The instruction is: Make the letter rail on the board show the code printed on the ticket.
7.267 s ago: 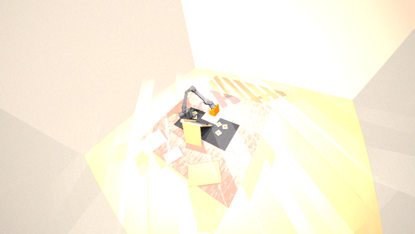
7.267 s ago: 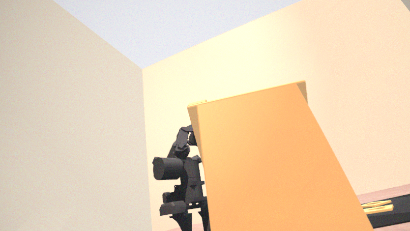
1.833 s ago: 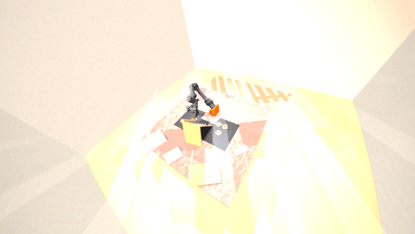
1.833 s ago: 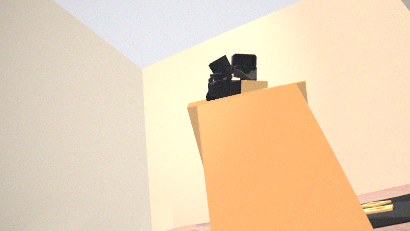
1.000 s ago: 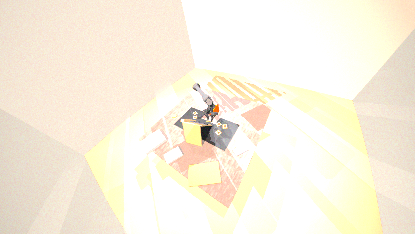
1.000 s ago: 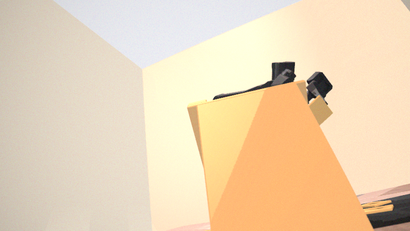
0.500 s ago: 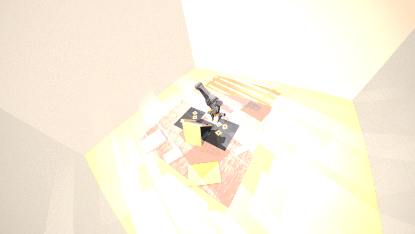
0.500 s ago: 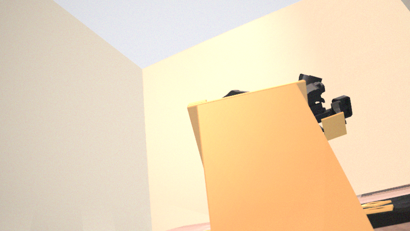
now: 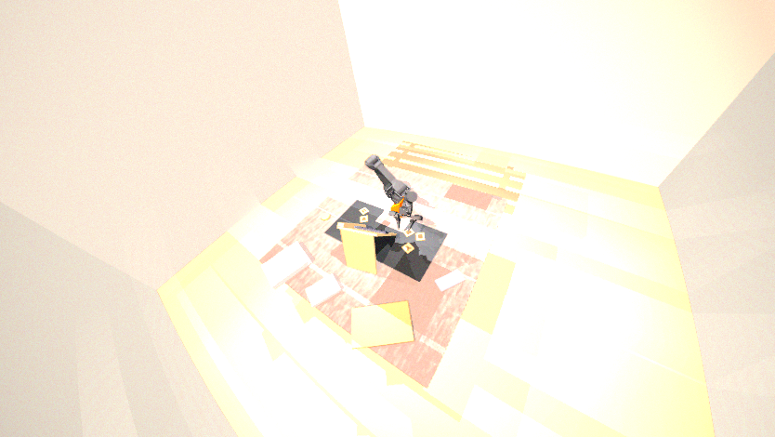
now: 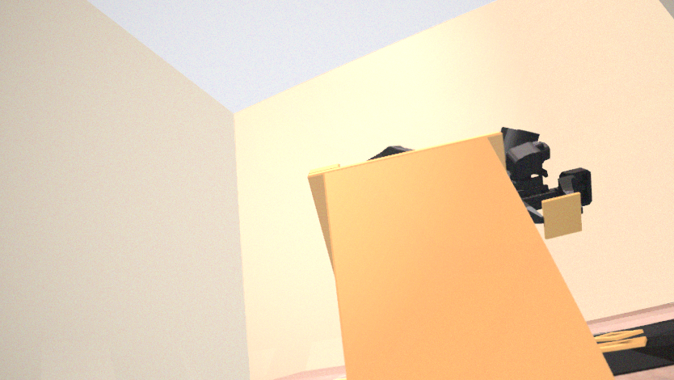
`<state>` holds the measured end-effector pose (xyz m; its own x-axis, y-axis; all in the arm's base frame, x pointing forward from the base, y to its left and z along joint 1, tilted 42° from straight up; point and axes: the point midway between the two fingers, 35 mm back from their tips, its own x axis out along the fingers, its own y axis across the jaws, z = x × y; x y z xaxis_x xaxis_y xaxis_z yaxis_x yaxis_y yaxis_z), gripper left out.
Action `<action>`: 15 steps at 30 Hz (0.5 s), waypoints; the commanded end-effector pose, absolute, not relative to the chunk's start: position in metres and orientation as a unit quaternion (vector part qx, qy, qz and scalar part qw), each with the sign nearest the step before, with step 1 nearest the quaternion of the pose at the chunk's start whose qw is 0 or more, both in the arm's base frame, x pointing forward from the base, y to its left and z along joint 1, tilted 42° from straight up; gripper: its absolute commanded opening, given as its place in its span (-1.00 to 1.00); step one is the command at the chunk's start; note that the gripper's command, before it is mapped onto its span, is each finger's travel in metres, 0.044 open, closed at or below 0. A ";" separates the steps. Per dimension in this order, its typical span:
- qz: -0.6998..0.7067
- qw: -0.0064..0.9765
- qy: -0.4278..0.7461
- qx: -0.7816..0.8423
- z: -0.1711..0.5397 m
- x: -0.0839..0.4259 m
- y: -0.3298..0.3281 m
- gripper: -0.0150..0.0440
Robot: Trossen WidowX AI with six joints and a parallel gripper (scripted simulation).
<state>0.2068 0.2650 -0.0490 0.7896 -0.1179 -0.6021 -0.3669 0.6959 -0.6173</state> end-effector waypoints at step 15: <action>0.070 0.861 0.318 -0.391 -0.069 0.229 0.257 -0.49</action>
